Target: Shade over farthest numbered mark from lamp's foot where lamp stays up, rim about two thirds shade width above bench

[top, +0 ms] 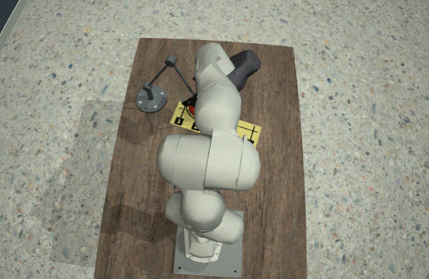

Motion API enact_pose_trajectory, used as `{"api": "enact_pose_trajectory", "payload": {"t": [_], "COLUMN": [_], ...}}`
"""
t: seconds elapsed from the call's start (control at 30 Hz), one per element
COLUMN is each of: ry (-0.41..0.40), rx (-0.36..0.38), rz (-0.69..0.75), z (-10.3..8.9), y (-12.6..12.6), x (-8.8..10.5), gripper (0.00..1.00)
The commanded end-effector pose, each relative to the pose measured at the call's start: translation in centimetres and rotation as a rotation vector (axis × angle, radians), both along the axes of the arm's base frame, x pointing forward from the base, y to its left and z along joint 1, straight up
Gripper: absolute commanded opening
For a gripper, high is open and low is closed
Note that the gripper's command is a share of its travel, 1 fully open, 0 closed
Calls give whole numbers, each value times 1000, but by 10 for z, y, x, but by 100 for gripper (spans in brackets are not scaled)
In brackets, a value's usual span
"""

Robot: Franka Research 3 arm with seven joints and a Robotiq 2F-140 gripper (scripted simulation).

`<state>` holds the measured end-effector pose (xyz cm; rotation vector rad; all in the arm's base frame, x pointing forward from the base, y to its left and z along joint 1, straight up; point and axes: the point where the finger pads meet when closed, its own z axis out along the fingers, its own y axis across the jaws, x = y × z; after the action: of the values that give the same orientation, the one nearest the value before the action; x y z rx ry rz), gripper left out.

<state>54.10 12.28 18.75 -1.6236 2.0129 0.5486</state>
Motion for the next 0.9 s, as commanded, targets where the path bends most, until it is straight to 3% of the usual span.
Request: {"api": "enact_pose_trajectory", "payload": {"t": [0.0,0.87], "ry": [-3,-1], "rx": [1,0], "rz": [-6,0], "z": [0,0], "y": [1,0], "x": [2,0], "gripper": [10,10]}}
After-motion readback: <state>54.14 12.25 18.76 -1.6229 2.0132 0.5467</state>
